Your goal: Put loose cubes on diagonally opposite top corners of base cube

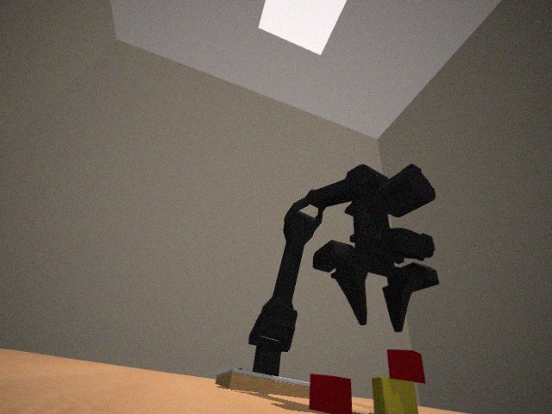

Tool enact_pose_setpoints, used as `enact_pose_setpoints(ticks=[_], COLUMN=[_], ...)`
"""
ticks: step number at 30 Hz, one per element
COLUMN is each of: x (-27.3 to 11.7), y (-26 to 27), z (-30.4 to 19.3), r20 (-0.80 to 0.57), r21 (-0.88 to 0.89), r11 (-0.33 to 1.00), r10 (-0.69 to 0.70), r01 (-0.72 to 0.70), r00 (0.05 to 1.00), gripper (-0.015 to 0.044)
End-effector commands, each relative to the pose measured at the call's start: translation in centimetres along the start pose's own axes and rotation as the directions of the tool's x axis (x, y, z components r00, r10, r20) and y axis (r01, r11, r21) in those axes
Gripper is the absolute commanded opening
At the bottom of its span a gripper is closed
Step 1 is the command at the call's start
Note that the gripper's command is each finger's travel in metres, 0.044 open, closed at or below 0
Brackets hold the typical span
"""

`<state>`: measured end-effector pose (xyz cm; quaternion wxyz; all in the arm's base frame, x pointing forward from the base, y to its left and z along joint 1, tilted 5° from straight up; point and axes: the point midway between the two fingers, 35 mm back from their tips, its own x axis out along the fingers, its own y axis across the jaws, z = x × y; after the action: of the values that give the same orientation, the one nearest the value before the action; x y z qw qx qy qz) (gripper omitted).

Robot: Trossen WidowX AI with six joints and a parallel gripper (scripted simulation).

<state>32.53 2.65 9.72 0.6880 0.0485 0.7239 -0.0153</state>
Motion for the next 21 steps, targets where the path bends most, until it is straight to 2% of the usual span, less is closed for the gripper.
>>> enact_pose_setpoints(ticks=[1,8,14,21], x=[-1.1,-2.1,-2.9,-3.0], y=[-2.2,-5.3,-7.7,-7.8], z=[0.3,0.2,-0.1,-0.1], r20=[0.012,0.013,0.014,0.014], r21=[0.317,0.713,0.913,0.917], r11=[0.948,0.701,0.408,0.398], r10=[-0.004,-0.005,-0.007,-0.007], r01=[0.000,-0.006,-0.010,-0.010], r00=[1.000,1.000,1.000,1.000], gripper=[0.0265,0.0265,0.0265,0.0265])
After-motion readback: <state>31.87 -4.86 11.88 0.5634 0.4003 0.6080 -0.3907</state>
